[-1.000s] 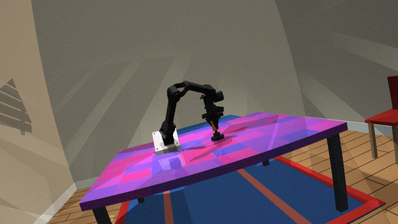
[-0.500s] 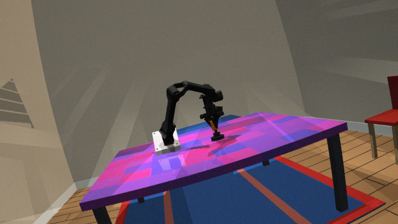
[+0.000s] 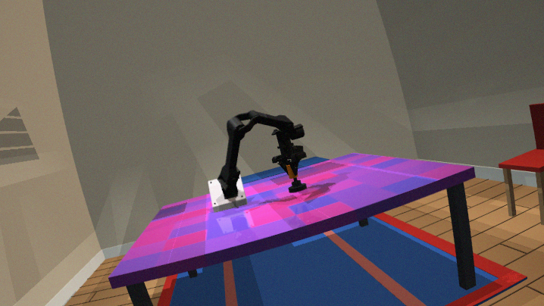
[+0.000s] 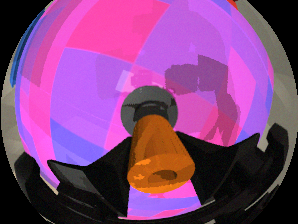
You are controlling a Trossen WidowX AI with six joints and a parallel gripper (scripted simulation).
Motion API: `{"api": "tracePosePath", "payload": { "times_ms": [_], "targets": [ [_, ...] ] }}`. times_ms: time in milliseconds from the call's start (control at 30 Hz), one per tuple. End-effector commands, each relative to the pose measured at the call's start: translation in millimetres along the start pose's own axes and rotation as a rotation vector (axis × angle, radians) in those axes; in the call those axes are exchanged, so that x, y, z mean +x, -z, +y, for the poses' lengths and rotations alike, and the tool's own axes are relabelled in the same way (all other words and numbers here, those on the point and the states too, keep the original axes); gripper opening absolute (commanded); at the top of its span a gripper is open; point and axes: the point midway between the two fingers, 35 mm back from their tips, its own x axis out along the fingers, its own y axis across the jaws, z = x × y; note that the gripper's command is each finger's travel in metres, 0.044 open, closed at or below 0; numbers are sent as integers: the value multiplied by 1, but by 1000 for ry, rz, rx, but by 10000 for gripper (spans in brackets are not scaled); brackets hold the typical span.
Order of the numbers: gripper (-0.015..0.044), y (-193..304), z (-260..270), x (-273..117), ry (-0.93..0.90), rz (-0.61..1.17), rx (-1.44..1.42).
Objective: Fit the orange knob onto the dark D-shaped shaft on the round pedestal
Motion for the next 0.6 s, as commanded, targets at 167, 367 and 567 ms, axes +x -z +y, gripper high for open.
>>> {"api": "tracePosePath", "payload": {
  "times_ms": [167,367,567],
  "targets": [
    [0,-5,-1,0,-1,-4,-4],
    [0,-8,-1,-1,-1,-4,-4],
    [0,-8,-2,2,-1,-4,-4]
  ]
}}
